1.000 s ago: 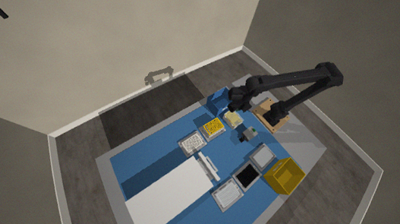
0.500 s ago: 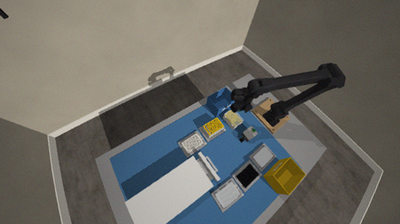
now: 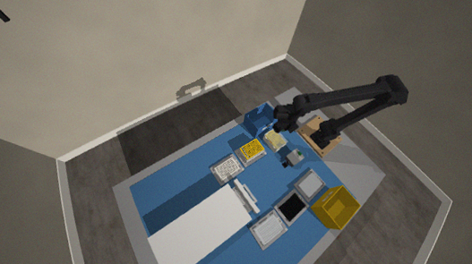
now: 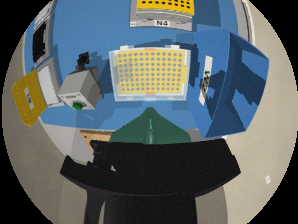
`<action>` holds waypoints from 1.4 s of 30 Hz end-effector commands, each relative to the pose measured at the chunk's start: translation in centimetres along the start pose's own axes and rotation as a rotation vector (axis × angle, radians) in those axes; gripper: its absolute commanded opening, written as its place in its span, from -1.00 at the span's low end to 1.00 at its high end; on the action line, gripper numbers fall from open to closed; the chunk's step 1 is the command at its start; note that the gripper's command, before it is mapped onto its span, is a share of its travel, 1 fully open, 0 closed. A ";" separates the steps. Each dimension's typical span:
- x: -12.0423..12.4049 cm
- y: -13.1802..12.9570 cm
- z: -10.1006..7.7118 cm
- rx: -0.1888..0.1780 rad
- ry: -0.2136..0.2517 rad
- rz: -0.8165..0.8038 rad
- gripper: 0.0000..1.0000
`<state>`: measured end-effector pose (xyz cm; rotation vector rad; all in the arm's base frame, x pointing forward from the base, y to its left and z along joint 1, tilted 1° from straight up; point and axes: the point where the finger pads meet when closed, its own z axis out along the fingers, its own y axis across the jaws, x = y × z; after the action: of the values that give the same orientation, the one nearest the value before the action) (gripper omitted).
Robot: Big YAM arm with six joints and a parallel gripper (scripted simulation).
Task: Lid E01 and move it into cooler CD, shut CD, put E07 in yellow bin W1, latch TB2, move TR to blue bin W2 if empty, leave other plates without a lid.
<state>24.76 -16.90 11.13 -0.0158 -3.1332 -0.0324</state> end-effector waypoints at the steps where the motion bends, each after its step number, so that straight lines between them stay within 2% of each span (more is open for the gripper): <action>1: -1.2 -0.8 -1.4 0.026 -0.037 -0.010 -1.00; 4: -1.2 -0.8 -1.4 0.026 -0.037 -0.010 -1.00; 5: -0.6 -0.3 0.0 0.014 -0.016 -0.023 -1.00; 6: -0.5 -0.3 0.3 0.010 -0.011 -0.022 -1.00; 9: -0.5 -0.3 0.4 0.010 -0.011 -0.022 -1.00; 10: -1.1 -0.7 -0.1 0.021 -0.026 -0.023 -1.00; 11: -0.5 -0.3 0.7 0.010 -0.011 -0.023 -1.00; 24: -0.5 -0.2 2.5 0.010 -0.010 -0.025 -1.00; 26: -0.5 -0.2 2.5 0.010 -0.010 -0.025 -1.00; 27: -1.7 -1.0 1.1 0.036 -0.048 -0.026 -1.00; 29: -0.5 -0.2 2.9 0.010 -0.010 -0.026 -1.00; 42: -0.6 -0.2 4.5 0.010 -0.010 -0.027 -1.00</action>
<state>24.59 -16.77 6.65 -0.0095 -3.1289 -0.0370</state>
